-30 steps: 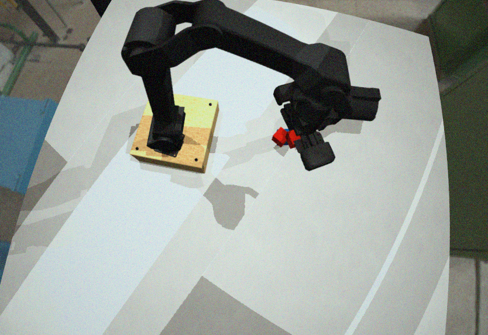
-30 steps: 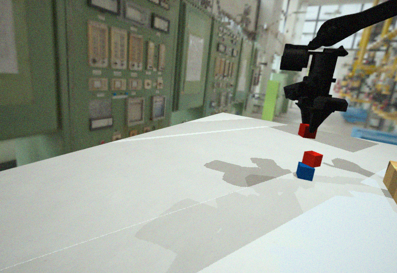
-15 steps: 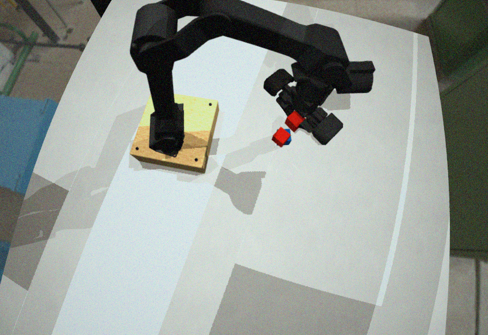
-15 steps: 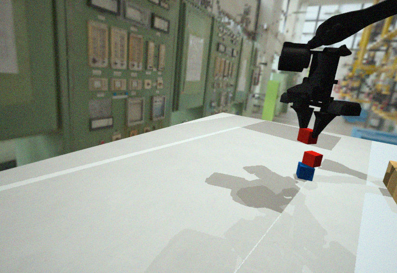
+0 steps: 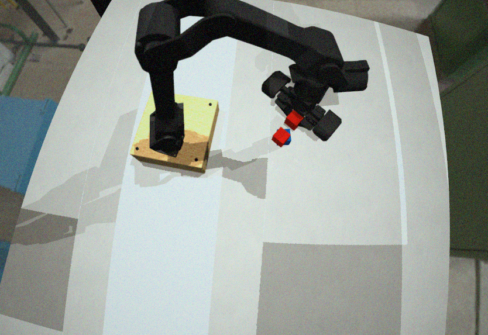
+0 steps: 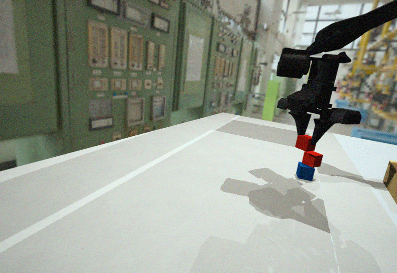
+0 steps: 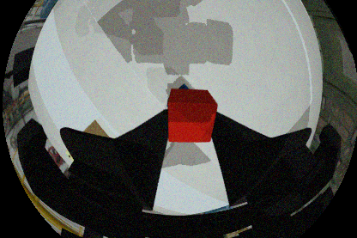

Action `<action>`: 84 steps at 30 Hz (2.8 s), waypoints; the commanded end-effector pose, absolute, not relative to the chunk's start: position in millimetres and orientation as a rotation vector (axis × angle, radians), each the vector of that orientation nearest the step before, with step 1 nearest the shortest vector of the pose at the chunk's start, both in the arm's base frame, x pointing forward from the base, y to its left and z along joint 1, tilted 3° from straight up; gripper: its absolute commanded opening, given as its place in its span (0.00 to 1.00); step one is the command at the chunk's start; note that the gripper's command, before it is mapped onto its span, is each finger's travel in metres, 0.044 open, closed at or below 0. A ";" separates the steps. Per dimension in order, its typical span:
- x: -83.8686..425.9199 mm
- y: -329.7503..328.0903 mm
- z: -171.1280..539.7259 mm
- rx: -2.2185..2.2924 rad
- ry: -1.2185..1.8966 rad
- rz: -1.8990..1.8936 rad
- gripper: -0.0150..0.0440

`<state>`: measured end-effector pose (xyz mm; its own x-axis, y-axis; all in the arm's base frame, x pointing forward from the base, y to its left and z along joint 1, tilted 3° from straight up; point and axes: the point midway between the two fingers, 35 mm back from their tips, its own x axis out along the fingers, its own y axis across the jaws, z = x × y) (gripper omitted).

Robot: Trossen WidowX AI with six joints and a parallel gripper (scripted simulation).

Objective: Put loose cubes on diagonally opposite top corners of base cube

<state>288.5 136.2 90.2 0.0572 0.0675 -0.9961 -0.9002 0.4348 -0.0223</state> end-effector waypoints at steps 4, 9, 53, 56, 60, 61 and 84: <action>286.5 135.8 74.8 -0.847 1.310 0.892 0.43; 286.5 135.8 74.8 -0.847 1.310 0.892 0.43; 289.4 138.3 44.3 -0.844 1.311 0.889 0.60; 289.4 138.3 44.3 -0.844 1.311 0.889 0.60; 289.1 138.0 50.2 -0.844 1.311 0.890 0.60; 289.0 137.9 52.3 -0.844 1.311 0.890 0.60; 287.2 135.3 93.3 -0.844 1.310 0.890 0.60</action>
